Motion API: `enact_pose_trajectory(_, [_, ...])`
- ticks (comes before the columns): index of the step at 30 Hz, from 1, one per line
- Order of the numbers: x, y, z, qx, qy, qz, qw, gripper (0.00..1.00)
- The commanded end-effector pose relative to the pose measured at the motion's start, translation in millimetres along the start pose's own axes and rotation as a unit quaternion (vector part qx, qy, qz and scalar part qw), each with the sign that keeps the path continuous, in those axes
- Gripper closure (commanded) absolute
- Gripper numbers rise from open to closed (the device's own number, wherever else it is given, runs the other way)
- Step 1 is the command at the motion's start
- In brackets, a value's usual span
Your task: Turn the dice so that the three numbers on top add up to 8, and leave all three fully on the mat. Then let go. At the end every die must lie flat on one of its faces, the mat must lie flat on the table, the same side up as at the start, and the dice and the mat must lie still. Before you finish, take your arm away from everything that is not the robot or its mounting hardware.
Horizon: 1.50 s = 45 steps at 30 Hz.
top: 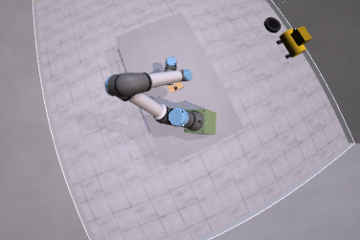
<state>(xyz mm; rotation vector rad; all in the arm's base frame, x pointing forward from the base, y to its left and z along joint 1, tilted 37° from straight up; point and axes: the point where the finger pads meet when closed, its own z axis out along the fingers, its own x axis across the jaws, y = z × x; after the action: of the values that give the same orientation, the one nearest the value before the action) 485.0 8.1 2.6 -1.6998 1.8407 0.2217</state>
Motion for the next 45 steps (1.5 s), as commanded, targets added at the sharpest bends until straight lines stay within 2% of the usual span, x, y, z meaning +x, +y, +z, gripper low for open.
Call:
enact_pose_trajectory(1, [0,0,-1.8,0.001,0.000,0.000,1.000,0.00])
enact_pose_trajectory(6, [0,0,-12.7,0.001,0.000,0.000,1.000,0.00])
enact_pose_trajectory(16, [0,0,-56.2,0.001,0.000,0.000,1.000,0.00])
enact_pose_trajectory(18, [0,0,-56.2,0.001,0.000,0.000,1.000,0.00])
enact_pose_trajectory(25, [0,0,-80.1,0.001,0.000,0.000,1.000,0.00])
enact_pose_trajectory(30, [0,0,-85.4,0.001,0.000,0.000,1.000,0.00])
enact_pose_trajectory(45, [0,0,-85.6,0.001,0.000,0.000,1.000,0.00])
